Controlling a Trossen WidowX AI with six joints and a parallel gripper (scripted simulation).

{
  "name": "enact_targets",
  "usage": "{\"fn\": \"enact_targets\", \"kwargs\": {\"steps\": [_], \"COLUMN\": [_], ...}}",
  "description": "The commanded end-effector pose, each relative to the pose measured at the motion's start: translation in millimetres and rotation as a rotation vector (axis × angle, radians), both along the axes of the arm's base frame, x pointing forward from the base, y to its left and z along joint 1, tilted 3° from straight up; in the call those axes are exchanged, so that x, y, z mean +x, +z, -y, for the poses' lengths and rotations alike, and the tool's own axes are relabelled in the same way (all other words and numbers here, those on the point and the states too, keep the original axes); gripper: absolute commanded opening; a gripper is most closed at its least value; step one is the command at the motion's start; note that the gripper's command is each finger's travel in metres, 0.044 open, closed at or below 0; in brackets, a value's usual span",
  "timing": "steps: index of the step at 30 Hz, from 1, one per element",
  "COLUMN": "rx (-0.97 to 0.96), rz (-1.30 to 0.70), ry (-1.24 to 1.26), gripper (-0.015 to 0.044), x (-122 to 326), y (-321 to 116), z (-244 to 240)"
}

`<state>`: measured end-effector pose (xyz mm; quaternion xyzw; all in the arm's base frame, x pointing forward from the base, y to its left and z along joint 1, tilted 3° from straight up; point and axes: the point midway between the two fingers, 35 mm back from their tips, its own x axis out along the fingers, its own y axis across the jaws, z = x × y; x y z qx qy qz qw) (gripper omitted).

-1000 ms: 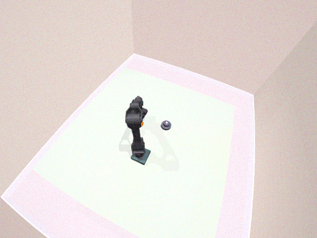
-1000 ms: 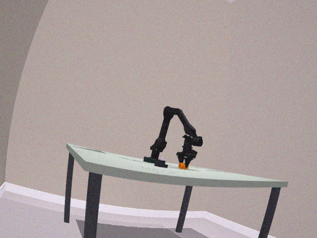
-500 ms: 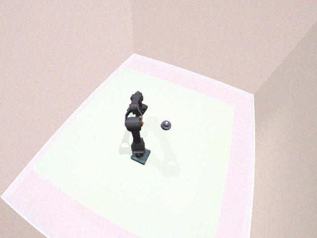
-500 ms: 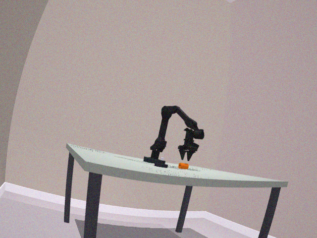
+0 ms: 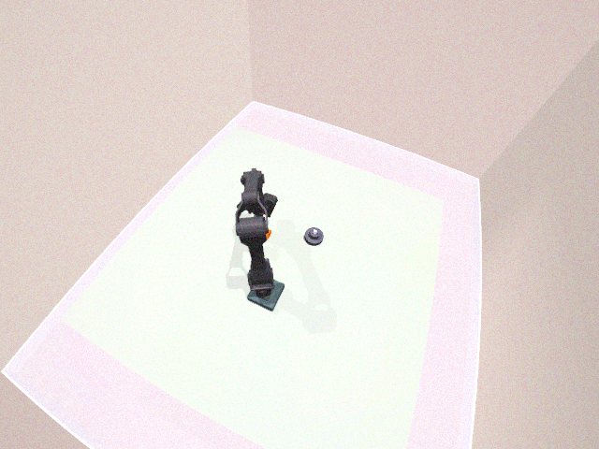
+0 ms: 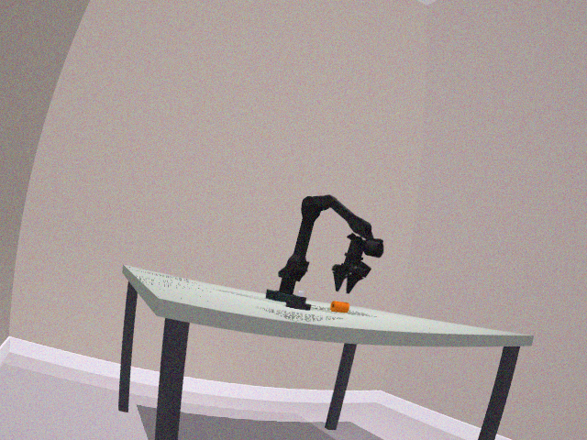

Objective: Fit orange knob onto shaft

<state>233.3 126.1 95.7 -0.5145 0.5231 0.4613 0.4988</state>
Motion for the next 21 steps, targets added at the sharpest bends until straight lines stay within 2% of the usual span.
{"fn": "enact_targets", "kwargs": {"steps": [1,9,13,21], "rx": [-0.190,-0.201,-0.201,-0.201], "rz": [0.005,0.007,0.007,0.007], "ry": [0.013,0.013,0.013,0.013], "gripper": [0.0440,0.0440,0.0440,0.0440], "x": [-1,-1,0,0], "y": [3,2,-19,-26], "z": [-12,-13,-14,-15]}}
